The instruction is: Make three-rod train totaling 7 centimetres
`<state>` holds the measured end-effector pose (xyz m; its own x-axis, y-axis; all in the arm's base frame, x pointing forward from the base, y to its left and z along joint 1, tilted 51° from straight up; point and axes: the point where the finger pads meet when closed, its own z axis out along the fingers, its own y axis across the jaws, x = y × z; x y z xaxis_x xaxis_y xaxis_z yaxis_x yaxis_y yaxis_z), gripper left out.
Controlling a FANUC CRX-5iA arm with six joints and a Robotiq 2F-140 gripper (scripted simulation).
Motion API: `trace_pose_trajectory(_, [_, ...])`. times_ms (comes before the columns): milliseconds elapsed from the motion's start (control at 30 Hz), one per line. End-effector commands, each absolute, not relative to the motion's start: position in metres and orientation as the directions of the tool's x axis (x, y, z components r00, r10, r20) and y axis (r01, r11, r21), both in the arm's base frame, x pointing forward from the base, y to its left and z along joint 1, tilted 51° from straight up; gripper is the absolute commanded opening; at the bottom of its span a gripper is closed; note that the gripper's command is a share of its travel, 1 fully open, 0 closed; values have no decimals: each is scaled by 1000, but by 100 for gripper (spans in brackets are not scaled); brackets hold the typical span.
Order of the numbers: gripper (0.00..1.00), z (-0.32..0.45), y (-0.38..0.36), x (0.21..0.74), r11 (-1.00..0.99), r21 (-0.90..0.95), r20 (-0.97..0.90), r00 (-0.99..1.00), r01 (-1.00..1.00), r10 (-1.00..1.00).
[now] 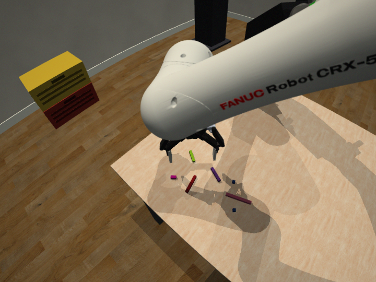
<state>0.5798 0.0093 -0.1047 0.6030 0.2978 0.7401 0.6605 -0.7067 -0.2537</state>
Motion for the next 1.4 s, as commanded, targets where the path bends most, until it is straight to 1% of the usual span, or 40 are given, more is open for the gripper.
trace_pose_trajectory(0, [100,-105,9,580,-707,-253,740,603,660,298])
trace_pose_trajectory(967, [100,-105,9,580,-711,-263,737,611,652,289])
trace_pose_trajectory(1167, [100,-105,9,580,-737,-339,705,677,584,212])
trace_pose_trajectory(1367, [100,-105,9,580,-766,-481,616,786,427,51])
